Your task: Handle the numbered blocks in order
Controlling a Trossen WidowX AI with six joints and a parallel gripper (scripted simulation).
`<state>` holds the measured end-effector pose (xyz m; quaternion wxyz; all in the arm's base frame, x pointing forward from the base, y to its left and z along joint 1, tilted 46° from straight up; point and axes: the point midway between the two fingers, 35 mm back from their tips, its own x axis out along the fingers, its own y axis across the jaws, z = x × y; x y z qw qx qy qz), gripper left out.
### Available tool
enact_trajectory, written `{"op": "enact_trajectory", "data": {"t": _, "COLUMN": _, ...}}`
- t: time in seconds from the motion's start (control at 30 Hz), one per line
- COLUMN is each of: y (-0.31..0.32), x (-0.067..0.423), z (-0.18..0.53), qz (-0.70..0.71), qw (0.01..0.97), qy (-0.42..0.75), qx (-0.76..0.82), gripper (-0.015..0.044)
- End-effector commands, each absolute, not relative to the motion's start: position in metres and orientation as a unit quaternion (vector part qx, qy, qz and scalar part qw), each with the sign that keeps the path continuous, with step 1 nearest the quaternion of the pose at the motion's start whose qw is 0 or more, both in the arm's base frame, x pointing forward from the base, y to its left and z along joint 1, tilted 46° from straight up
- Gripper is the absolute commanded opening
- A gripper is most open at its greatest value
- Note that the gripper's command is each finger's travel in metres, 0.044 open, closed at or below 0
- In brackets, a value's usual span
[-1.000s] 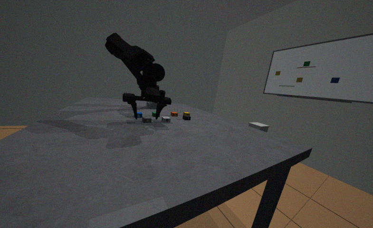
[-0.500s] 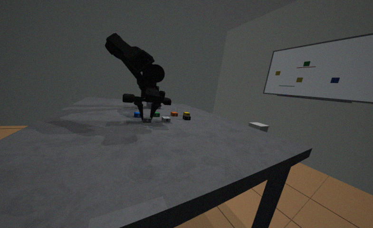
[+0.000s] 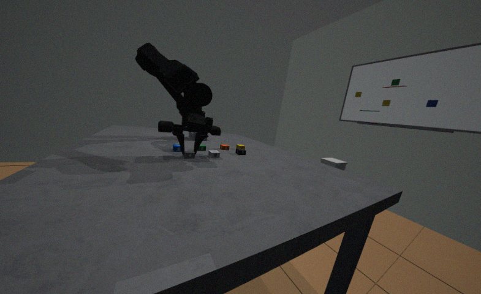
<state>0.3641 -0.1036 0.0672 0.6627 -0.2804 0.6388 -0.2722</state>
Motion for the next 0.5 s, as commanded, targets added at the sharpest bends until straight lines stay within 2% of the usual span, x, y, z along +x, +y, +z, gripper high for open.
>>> {"op": "enact_trajectory", "data": {"t": 0.0, "y": -0.1043, "x": 0.3639, "z": 0.0673, "qz": -0.272, "qw": 0.661, "qy": 0.639, "qx": -0.283, "gripper": 0.012}}
{"op": "enact_trajectory", "data": {"t": 0.47, "y": -0.0971, "x": 0.3637, "z": 0.0739, "qz": -0.272, "qw": 0.661, "qy": 0.639, "qx": -0.283, "gripper": 0.012}}
